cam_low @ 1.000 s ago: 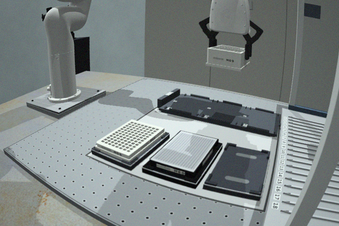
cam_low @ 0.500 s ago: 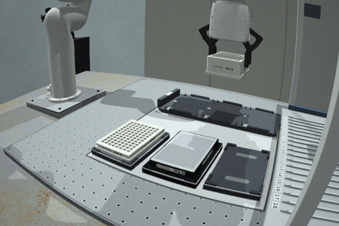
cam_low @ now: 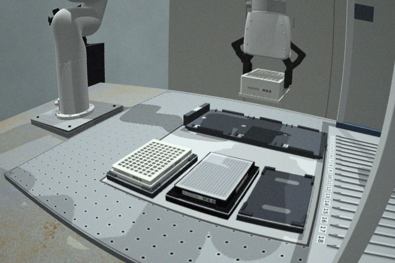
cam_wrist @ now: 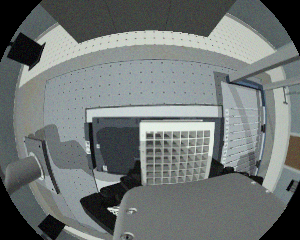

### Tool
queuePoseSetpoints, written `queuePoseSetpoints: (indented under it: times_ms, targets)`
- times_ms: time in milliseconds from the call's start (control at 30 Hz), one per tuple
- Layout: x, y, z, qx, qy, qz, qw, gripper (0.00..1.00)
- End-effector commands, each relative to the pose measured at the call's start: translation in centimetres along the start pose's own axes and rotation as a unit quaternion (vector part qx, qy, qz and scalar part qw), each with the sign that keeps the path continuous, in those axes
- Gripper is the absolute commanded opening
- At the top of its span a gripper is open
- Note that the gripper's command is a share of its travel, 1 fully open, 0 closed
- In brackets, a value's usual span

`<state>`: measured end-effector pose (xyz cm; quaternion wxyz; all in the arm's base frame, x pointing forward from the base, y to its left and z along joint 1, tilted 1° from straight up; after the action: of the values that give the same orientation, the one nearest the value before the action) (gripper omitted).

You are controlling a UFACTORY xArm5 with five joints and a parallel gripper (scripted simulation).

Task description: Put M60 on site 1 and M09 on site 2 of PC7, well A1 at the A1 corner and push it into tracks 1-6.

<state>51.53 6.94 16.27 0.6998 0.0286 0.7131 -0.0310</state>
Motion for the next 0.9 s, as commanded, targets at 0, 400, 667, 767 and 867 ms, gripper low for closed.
queuePoseSetpoints:
  times_ms: [0,400,667,767,867]
  targets:
    - [0.5,0.0,0.1,0.000,-0.001,0.007,1.000,0.00]
    - [2.2,0.0,0.1,0.000,-0.001,0.007,1.000,0.00]
    - [3.3,0.0,0.1,0.000,-0.001,0.007,1.000,0.00]
    - [3.7,0.0,0.1,0.000,-0.001,0.007,1.000,0.00]
    - [4.2,0.0,0.1,0.000,-0.001,0.007,1.000,0.00]
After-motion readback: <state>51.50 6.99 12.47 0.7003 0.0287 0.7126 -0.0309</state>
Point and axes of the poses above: the point where the finger pads meet when closed, its own x axis out along the fingers, its own z axis across the jaws, y = z × x, the point moved 5 cm from there along -x, back along the fingers, and after that the axes turned 2 degrees about -x, right-handed, at the moved point
